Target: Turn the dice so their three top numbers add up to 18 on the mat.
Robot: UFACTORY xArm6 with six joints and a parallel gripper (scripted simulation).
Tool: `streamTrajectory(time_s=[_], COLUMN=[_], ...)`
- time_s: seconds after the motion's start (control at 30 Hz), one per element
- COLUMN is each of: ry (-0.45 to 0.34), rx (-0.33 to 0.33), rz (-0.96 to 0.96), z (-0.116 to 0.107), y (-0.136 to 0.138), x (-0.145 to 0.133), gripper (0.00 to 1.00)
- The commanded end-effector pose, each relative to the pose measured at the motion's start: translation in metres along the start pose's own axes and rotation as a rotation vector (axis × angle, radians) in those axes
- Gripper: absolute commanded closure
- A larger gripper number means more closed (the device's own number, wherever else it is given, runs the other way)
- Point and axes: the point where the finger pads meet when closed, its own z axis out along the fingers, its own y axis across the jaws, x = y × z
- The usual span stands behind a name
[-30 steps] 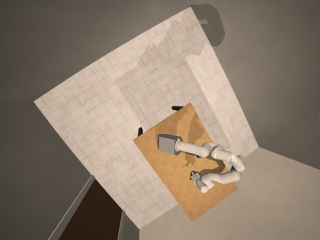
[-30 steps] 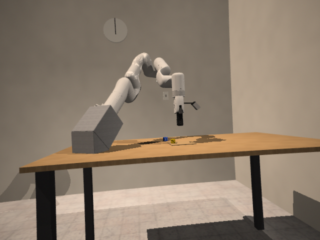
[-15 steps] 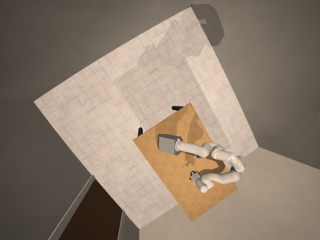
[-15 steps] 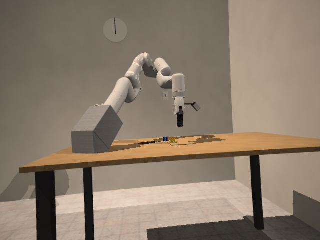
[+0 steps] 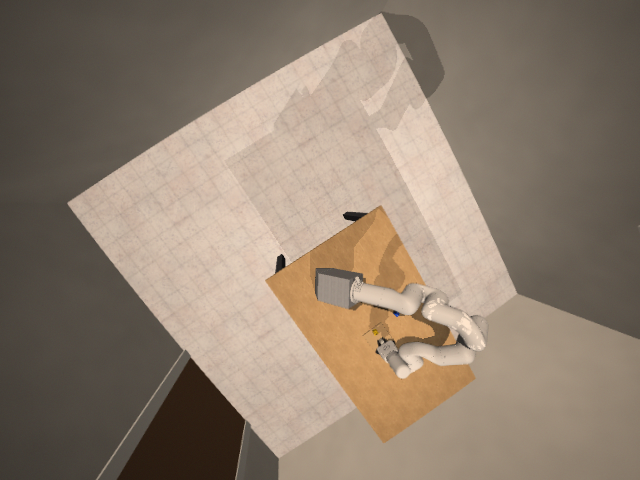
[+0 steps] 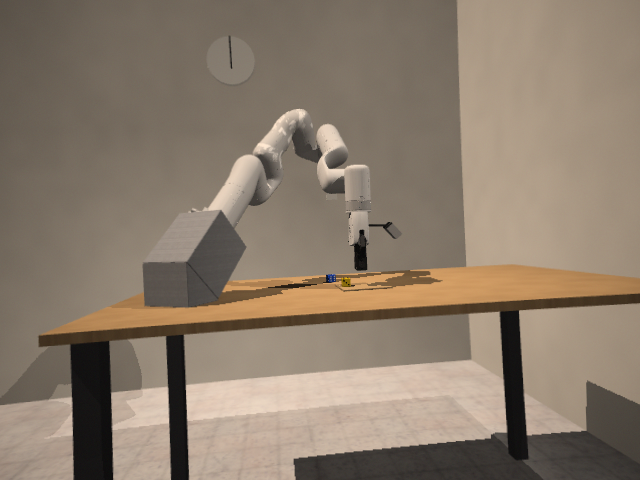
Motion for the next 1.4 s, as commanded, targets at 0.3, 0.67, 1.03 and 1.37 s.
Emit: streamTrajectory(time_s=[0.3,0.67,1.03,1.37], ry=[0.005,0.005,0.005,0.005], rx=[0.0,0.0,0.0,0.0], rz=[-0.002,-0.002,-0.002,-0.002], z=[0.038,0.04,0.04,0.04], y=[0.001,0.001,0.001,0.001], x=[0.003,0.003,0.003,0.003], gripper=[0.79,0.79,0.79,0.79])
